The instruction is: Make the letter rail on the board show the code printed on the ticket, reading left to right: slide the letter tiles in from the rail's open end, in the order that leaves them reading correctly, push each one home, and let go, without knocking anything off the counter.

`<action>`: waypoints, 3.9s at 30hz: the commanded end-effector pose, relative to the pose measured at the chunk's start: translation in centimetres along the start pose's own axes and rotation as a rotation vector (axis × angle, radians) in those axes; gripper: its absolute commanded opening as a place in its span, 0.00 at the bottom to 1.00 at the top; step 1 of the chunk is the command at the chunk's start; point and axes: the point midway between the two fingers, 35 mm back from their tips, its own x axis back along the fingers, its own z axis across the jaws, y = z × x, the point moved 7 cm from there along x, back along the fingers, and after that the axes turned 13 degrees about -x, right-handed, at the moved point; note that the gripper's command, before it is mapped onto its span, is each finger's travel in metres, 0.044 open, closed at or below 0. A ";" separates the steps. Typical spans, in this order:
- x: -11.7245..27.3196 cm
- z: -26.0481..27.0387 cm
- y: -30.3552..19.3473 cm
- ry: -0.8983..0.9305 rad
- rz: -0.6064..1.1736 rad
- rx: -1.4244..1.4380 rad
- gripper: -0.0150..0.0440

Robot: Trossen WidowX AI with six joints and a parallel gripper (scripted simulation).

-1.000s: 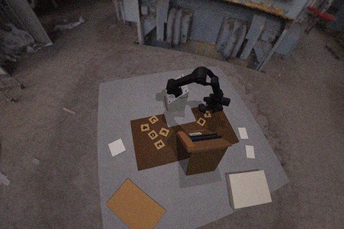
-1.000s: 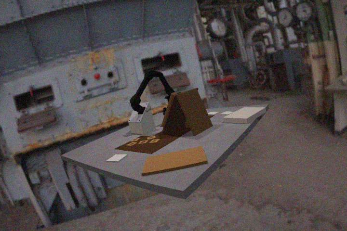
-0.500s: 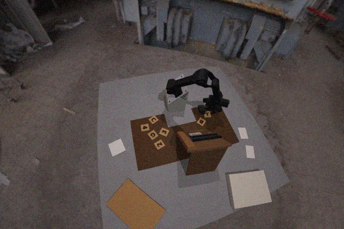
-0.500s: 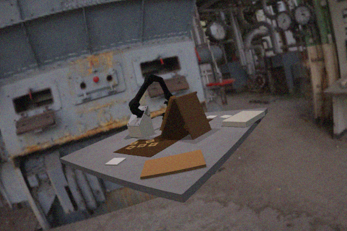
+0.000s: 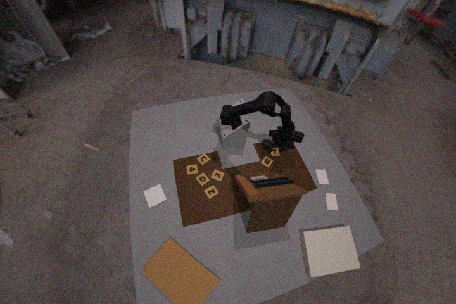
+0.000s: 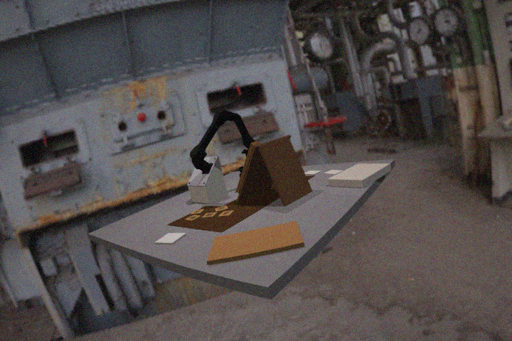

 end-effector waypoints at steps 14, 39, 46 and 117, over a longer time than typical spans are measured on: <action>0.3 0.0 0.0 0.000 0.003 0.007 0.44; 0.5 0.8 0.3 0.001 0.003 0.007 0.25; 0.6 1.1 0.4 0.001 0.003 0.008 0.25; 1.3 2.4 0.7 0.001 0.002 0.008 0.25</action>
